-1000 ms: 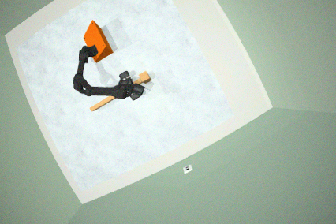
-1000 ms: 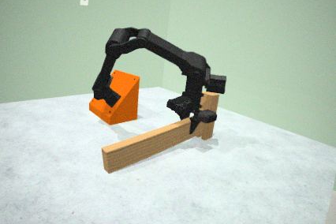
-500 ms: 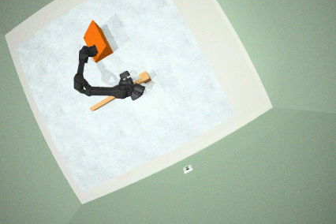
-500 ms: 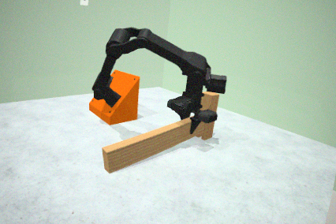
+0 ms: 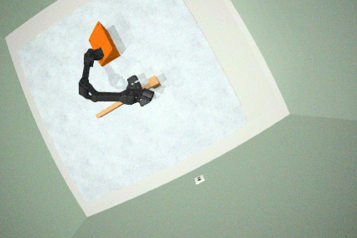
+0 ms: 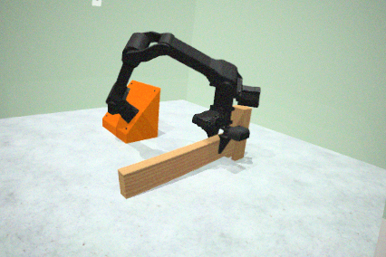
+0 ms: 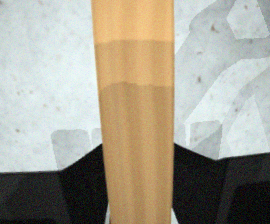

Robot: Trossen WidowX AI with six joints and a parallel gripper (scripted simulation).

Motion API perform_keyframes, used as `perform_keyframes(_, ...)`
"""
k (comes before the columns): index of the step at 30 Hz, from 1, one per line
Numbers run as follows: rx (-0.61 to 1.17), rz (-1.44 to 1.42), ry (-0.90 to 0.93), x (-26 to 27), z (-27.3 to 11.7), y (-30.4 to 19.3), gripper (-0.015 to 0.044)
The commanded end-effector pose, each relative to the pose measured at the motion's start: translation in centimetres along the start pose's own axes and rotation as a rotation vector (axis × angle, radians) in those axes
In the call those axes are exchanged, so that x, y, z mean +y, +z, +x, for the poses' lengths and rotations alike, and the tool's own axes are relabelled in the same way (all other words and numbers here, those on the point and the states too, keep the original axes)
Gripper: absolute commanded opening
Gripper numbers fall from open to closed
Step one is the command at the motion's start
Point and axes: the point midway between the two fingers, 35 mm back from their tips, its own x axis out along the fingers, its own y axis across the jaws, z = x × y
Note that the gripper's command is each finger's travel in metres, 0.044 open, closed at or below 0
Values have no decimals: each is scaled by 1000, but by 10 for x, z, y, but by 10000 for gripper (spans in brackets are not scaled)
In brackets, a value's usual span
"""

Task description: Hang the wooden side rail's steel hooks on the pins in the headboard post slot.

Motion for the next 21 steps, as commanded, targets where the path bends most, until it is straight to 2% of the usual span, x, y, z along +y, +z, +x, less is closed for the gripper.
perform_keyframes(1, 6, 6, 8, 1, -3, -3, 0)
perform_keyframes(21, 6, 6, 8, 1, 0, -3, 0)
